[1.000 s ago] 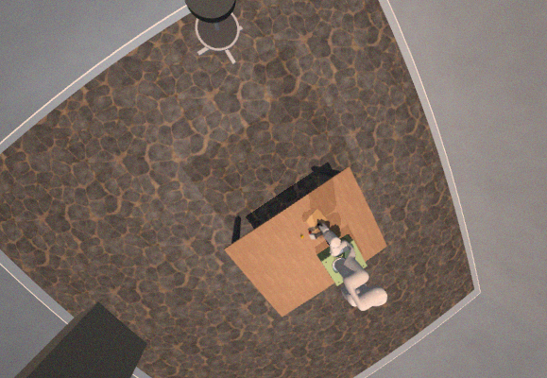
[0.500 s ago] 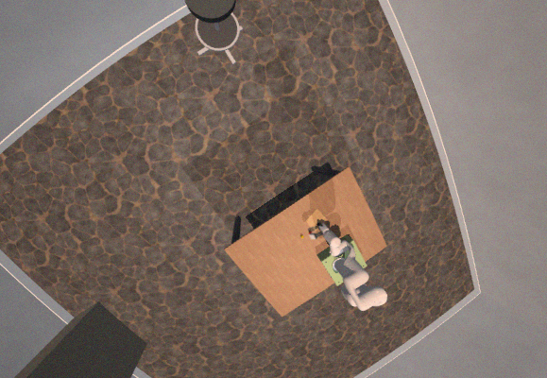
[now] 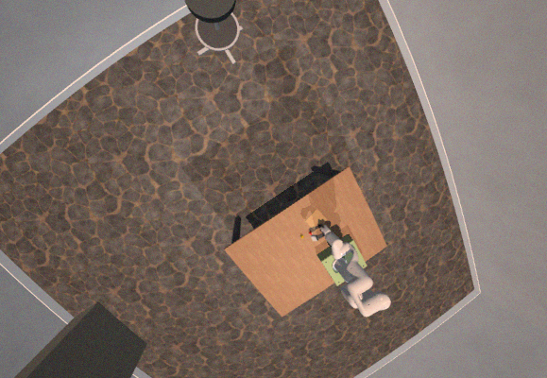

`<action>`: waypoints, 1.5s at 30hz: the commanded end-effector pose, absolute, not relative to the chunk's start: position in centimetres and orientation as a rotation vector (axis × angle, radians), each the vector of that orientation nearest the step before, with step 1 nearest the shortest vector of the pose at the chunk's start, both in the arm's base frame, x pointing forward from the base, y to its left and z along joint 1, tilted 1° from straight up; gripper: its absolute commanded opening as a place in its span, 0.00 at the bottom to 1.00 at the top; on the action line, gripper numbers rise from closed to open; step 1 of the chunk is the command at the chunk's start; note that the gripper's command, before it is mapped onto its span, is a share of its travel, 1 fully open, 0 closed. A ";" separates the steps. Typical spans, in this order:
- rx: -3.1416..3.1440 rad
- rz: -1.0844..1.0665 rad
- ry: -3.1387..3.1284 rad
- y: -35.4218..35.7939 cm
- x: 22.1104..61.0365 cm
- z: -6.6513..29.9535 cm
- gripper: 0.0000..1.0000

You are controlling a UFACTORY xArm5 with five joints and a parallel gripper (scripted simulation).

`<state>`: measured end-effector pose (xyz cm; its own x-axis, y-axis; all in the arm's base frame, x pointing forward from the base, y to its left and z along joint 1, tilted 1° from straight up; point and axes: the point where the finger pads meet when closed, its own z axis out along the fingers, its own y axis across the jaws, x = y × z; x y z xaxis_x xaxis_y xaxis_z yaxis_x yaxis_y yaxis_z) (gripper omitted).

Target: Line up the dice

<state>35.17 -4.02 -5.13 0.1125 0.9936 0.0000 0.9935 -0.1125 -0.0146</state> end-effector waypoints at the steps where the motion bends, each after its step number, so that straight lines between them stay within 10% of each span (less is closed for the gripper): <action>1: -2.337 0.012 -2.087 -4.0 35.3 -2.6 0.36; 16: -2.337 0.012 -2.087 -4.1 35.3 0.9 0.36; 17: -2.337 0.012 -2.087 -4.1 35.3 0.9 1.00; 45: -2.386 0.013 -2.031 -3.6 35.5 0.8 1.00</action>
